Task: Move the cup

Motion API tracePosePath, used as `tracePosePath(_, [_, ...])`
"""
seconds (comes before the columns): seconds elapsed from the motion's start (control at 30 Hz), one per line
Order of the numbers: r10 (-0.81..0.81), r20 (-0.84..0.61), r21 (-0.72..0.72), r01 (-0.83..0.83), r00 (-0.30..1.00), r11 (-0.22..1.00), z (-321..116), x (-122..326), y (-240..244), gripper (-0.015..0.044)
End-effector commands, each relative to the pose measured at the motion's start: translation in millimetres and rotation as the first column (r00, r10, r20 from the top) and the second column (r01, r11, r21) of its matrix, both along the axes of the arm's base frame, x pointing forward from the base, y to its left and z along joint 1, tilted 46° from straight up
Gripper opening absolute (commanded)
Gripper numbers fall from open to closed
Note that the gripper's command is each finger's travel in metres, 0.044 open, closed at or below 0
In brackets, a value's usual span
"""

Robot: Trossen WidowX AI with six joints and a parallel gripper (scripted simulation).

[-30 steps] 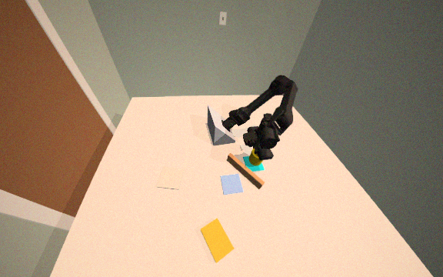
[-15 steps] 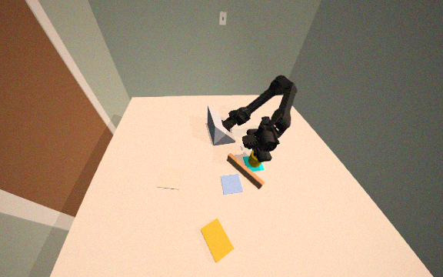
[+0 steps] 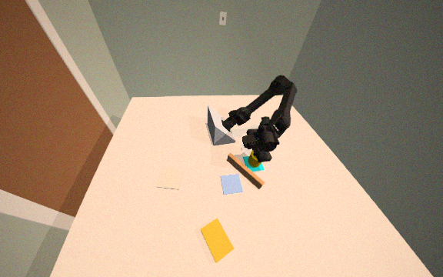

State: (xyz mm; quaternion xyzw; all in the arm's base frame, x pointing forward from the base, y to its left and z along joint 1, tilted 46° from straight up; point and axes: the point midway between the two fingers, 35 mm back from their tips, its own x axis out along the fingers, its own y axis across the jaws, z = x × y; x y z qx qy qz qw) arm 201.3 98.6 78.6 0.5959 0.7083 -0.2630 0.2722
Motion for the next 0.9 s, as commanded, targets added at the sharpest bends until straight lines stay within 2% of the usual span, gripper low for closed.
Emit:
tracePosePath(0.0, [0.001, 0.001, 0.000, -0.001, 1.000, 1.000, 0, 0, 0, 0.0079])
tracePosePath(0.1, [0.001, 0.001, 0.000, -0.001, 1.000, 1.000, 0, 0, 0, 0.0147])
tracePosePath(0.87, [-0.002, -0.001, -0.003, 0.002, 1.000, 1.000, 12, 4, -13, 0.0147])
